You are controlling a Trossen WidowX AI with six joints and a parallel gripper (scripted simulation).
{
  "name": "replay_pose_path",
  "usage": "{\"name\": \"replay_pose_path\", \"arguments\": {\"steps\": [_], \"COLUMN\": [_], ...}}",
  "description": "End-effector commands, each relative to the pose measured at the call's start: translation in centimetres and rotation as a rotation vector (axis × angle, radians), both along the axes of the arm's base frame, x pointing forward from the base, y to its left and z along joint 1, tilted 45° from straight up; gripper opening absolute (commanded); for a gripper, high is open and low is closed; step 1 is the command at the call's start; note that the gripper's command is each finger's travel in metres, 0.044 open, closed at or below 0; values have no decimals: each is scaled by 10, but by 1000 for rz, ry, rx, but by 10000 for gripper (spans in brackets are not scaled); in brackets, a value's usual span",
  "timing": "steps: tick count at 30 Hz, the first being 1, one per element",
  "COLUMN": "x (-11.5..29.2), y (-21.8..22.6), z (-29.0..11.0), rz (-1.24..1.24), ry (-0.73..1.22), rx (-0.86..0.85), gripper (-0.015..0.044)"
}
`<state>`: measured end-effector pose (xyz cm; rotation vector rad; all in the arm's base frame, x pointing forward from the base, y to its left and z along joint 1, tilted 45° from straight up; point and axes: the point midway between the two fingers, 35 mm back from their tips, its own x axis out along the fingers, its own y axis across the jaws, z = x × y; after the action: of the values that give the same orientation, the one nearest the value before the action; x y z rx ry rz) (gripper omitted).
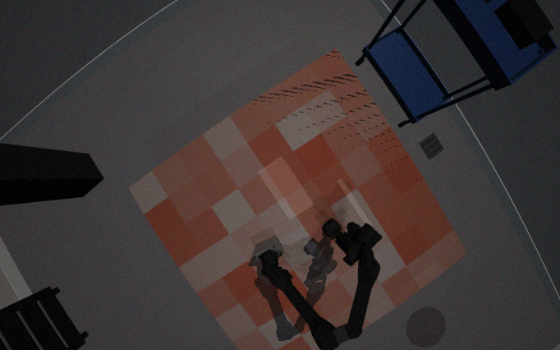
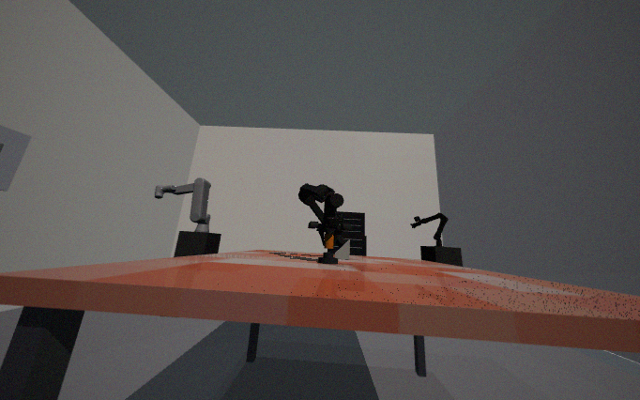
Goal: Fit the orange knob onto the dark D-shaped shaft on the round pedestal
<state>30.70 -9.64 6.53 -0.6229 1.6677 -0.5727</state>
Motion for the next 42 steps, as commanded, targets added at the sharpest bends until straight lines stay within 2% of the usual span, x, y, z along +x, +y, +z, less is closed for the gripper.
{"name": "replay_pose_path", "arguments": {"steps": [1,7,13,42], "x": [0,0,0,0], "y": [0,2,2,-2], "z": [3,4,2,0], "rz": [3,21,154,154], "ry": [1,18,143,143], "rx": [-4,0,27,27], "gripper": [0,0,0,0]}}
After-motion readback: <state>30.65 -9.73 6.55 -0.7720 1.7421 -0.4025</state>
